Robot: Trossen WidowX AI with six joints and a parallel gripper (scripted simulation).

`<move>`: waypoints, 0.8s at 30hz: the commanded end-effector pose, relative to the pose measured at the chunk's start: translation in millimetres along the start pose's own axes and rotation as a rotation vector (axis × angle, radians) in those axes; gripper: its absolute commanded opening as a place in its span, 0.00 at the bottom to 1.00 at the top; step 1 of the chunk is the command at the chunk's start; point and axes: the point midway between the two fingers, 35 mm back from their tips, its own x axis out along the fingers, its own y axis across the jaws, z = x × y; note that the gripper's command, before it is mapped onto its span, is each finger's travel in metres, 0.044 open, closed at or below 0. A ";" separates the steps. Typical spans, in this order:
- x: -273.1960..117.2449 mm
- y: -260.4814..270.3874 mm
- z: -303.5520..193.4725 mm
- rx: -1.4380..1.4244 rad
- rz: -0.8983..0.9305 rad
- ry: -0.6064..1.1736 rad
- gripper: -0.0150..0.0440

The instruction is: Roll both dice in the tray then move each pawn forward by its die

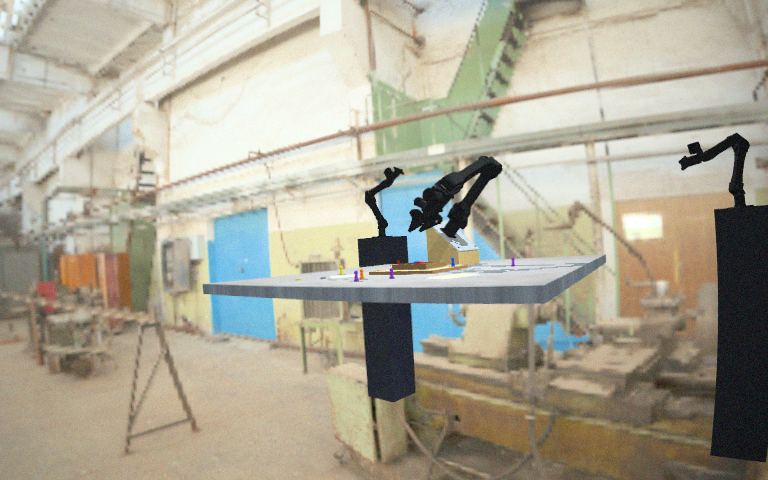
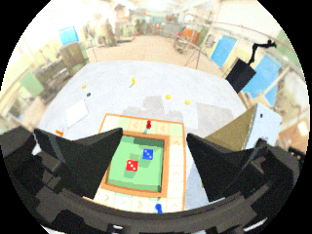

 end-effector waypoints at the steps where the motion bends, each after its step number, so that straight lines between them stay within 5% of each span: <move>1: 8.5 -3.0 -1.4 -0.022 -0.048 0.103 1.00; 10: 44.9 -0.3 -15.0 -0.003 -0.004 0.824 1.00; 15: 46.3 -6.1 -14.4 -0.002 -0.046 0.759 1.00; 24: 74.1 4.5 0.3 -0.643 0.243 0.762 0.60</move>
